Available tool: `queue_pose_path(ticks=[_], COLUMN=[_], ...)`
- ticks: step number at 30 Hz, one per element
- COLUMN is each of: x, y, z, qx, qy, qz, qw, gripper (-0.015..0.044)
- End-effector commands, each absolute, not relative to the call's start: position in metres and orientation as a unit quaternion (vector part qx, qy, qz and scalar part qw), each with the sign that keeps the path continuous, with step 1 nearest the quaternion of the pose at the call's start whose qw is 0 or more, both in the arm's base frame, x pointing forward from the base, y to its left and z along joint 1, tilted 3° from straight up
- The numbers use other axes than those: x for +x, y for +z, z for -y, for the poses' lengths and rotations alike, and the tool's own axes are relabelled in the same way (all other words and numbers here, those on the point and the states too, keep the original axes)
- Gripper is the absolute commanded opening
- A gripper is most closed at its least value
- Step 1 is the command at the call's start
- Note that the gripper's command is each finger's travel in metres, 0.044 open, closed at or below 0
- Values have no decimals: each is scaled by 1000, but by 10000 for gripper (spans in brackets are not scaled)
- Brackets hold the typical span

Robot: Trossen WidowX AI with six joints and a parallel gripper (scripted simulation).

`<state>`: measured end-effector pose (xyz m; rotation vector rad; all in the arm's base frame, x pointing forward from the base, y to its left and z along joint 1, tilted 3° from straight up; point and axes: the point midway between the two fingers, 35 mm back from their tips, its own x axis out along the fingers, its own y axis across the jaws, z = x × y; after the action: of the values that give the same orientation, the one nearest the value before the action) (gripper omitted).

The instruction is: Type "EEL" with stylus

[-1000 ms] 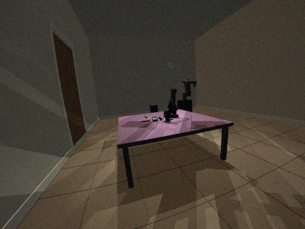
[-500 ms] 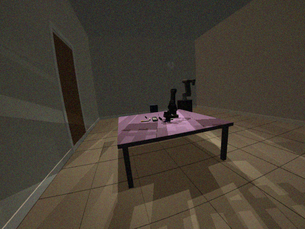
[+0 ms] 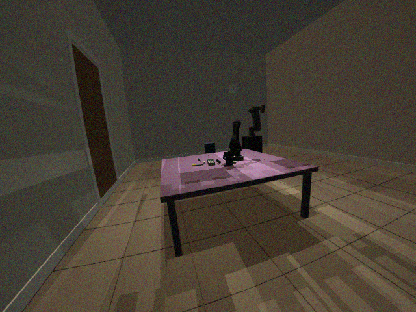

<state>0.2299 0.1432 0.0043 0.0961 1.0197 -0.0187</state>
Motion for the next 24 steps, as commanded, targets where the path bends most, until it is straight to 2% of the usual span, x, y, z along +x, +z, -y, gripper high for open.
queue_pose_path(ticks=[1,13,24], x=[230,229,228], y=[7,54,51], z=[-144,-140,-138], qx=[47,46,47], qy=[-8,-9,-13], qz=[-488,-488,-490], qw=[871,872,871], gripper=[0,0,0])
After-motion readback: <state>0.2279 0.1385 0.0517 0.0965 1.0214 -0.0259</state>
